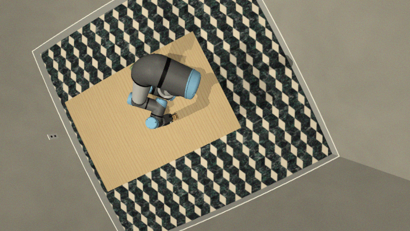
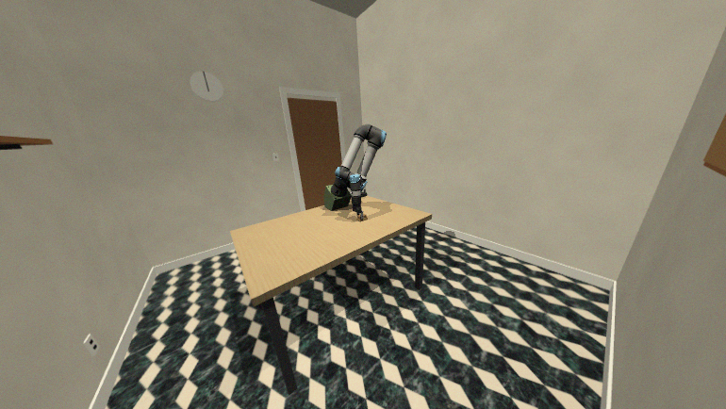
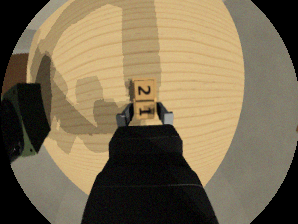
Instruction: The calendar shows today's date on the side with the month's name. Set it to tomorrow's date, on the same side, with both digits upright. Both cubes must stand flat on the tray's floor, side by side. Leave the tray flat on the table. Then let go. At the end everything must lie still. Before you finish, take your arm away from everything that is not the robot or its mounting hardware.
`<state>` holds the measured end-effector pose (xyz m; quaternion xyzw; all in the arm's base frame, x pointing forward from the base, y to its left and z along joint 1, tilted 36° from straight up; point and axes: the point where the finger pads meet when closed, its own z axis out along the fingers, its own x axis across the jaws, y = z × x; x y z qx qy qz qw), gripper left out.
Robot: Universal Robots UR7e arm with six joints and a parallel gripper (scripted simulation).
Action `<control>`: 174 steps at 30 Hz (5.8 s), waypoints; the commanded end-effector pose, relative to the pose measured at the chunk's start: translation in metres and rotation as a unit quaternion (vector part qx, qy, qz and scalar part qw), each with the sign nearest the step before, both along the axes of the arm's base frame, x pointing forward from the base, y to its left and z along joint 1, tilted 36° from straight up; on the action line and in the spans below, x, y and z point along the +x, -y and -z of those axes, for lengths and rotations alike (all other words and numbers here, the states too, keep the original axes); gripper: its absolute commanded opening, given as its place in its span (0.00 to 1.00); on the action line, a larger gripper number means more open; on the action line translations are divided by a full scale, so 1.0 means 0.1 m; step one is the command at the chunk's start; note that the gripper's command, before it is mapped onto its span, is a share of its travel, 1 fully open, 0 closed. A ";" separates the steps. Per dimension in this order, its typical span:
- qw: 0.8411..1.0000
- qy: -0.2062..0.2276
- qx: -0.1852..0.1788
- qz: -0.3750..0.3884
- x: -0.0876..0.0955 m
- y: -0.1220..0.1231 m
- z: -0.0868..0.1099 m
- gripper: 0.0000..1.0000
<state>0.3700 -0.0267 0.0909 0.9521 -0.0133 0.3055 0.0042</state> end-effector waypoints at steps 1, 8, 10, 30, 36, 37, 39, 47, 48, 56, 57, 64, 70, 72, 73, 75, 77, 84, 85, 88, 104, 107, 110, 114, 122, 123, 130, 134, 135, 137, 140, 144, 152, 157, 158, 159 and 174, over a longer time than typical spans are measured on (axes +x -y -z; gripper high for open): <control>1.000 0.000 0.000 0.000 0.00 0.00 0.00 0.90; 1.000 0.000 0.000 0.000 0.00 0.00 -0.01 0.90; 1.000 0.000 0.000 0.000 0.00 0.00 -0.01 0.90; 1.000 0.000 0.000 0.000 -0.07 0.00 -0.11 0.90; 1.000 0.000 0.000 0.000 -0.12 0.00 -0.17 0.90; 1.000 0.000 0.000 0.000 -0.13 0.00 -0.19 0.90; 1.000 0.000 0.000 0.000 -0.15 0.00 -0.21 0.90; 1.000 0.000 0.000 0.000 -0.22 0.00 -0.31 0.90; 1.000 0.000 0.000 0.000 -0.23 -0.01 -0.32 0.90; 1.000 0.000 0.000 0.000 -0.32 -0.01 -0.45 0.90; 1.000 0.000 0.000 0.000 -0.33 -0.01 -0.47 0.90; 1.000 0.000 0.000 0.000 -0.39 -0.01 -0.55 0.90; 1.000 0.000 0.000 0.000 -0.44 -0.01 -0.62 0.90; 1.000 0.000 0.000 0.000 -0.46 -0.01 -0.64 0.90; 1.000 0.000 0.000 0.000 -0.46 -0.01 -0.65 0.90; 1.000 0.000 0.000 0.000 -0.48 -0.01 -0.67 0.90; 1.000 0.000 0.000 0.000 -0.49 -0.01 -0.69 0.90; 1.000 0.000 0.000 0.000 -0.51 -0.01 -0.71 0.90; 1.000 0.000 0.000 0.000 -0.51 -0.01 -0.72 0.90; 1.000 0.000 0.000 0.000 -0.52 -0.01 -0.73 0.90; 1.000 0.000 0.000 0.000 -0.52 -0.01 -0.73 1.00; 1.000 0.000 0.000 0.000 -0.52 -0.01 -0.73 1.00; 1.000 0.000 0.000 0.000 -0.52 -0.01 -0.73 1.00; 1.000 0.000 0.000 0.000 -0.52 -0.01 -0.73 1.00; 1.000 0.000 0.000 0.000 -0.52 -0.01 -0.73 1.00; 1.000 0.000 0.000 0.000 -0.52 -0.01 -0.73 1.00; 1.000 0.000 0.000 0.000 -0.52 -0.01 -0.73 1.00; 1.000 0.000 0.000 0.000 -0.52 -0.01 -0.73 1.00; 1.000 0.000 0.000 0.000 -0.52 -0.01 -0.73 1.00; 1.000 0.000 0.000 0.000 -0.52 -0.01 -0.73 1.00; 1.000 0.000 0.000 0.000 -0.52 -0.01 -0.73 1.00; 1.000 0.000 0.000 0.000 -0.52 -0.01 -0.73 1.00; 1.000 0.000 0.000 0.000 -0.52 -0.01 -0.73 1.00; 1.000 0.000 0.000 0.000 -0.52 -0.01 -0.73 1.00; 1.000 0.000 0.000 0.000 -0.52 -0.01 -0.73 1.00; 1.000 0.000 0.000 0.000 -0.52 -0.01 -0.73 1.00; 1.000 0.000 0.000 0.000 -0.52 -0.01 -0.73 1.00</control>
